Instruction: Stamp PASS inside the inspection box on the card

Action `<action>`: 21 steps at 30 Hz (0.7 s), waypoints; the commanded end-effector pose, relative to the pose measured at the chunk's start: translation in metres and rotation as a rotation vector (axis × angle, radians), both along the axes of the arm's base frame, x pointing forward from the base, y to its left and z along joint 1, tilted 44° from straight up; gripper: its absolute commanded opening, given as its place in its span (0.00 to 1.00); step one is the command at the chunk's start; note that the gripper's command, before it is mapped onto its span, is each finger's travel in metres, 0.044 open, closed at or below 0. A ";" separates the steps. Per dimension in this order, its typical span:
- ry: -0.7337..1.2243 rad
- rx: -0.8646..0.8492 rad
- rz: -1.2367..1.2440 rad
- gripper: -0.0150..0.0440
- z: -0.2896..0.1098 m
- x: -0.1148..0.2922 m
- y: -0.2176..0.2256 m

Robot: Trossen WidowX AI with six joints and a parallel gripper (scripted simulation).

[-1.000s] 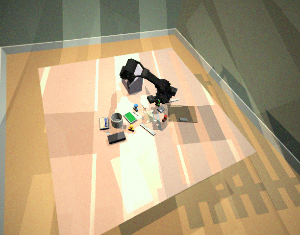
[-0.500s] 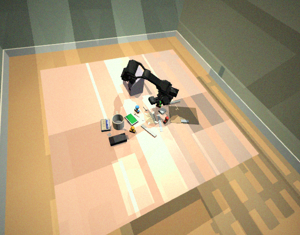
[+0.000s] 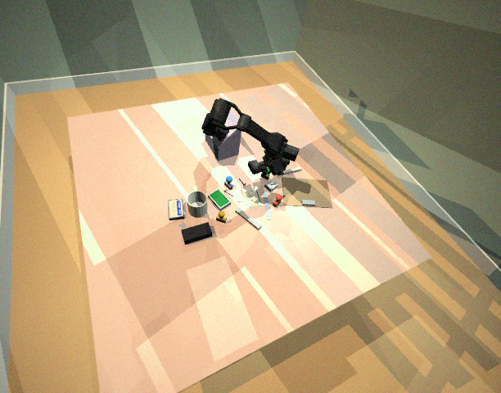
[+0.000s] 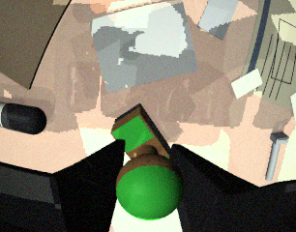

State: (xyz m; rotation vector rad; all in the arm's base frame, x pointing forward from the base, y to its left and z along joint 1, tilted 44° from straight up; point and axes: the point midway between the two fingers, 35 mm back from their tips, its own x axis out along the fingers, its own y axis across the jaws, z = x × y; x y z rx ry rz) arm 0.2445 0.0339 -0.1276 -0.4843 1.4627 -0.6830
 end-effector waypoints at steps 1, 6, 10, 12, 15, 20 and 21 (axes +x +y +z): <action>-0.007 0.005 -0.003 0.25 0.001 0.002 0.003; -0.007 0.005 -0.002 0.25 0.003 0.003 0.005; -0.007 0.006 -0.002 0.25 0.004 0.003 0.006; -0.007 0.006 -0.002 0.25 0.005 0.003 0.007; -0.007 0.006 -0.002 0.25 0.006 0.003 0.008; -0.007 0.006 -0.002 0.25 0.008 0.003 0.009; -0.007 0.006 -0.002 0.25 0.008 0.003 0.010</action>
